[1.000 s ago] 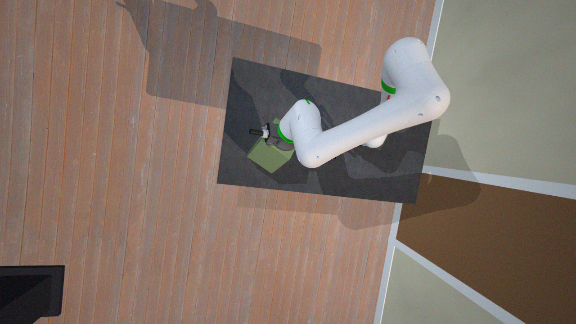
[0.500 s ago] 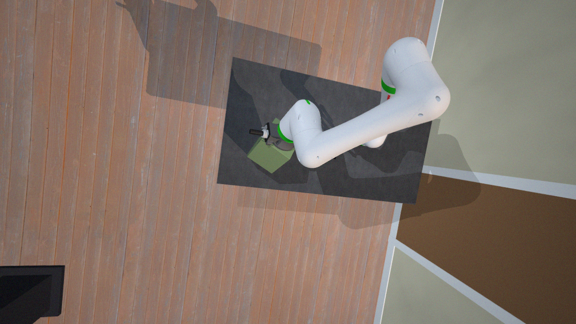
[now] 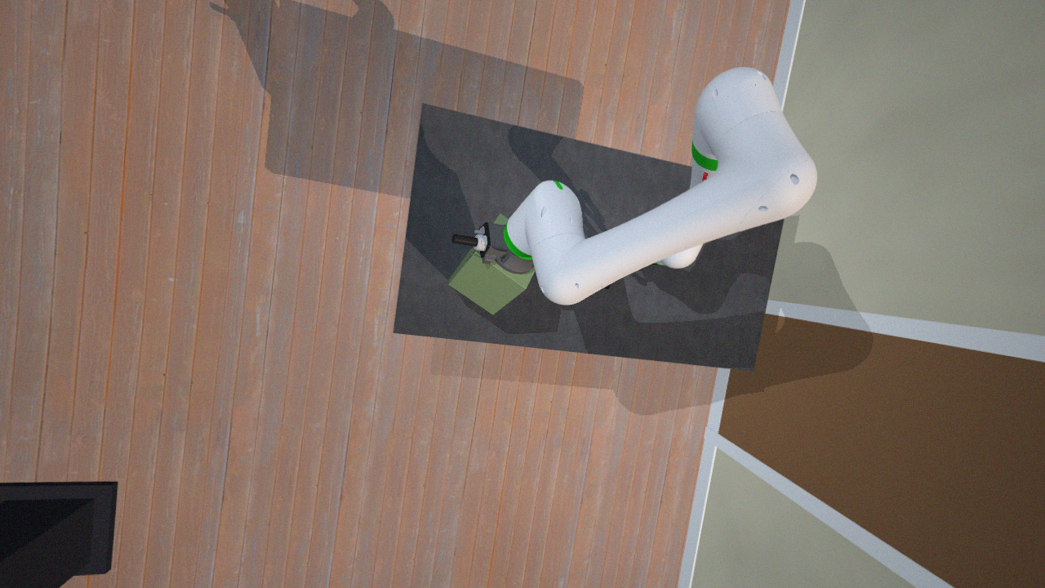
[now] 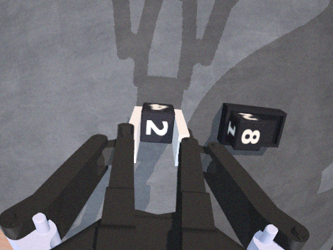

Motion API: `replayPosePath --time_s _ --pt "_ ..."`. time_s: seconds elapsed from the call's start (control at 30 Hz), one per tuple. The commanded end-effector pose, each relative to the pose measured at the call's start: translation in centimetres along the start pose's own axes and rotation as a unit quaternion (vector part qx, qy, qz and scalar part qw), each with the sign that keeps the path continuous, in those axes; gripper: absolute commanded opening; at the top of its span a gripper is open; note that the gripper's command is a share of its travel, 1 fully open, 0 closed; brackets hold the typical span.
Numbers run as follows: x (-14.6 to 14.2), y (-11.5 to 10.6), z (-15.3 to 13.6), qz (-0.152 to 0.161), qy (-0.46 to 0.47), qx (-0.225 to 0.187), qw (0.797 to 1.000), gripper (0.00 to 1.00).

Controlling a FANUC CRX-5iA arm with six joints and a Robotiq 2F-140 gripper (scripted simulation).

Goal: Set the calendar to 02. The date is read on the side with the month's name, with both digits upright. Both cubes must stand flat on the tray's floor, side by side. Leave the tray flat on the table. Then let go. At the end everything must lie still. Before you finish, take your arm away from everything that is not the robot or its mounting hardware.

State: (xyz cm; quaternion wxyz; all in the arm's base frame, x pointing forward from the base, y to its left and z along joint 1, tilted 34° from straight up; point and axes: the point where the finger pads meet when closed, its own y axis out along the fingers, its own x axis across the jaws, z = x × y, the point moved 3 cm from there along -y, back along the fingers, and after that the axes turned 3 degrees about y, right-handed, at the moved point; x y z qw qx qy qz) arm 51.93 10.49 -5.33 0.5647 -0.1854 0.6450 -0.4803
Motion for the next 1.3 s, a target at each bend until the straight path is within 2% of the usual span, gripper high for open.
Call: replayPosePath --time_s 0.0,1.27 --pt "0.01 0.02 0.02 0.0 0.0 0.0 1.0 0.17" --pt "0.01 0.36 0.02 0.0 0.0 0.0 1.0 0.17"
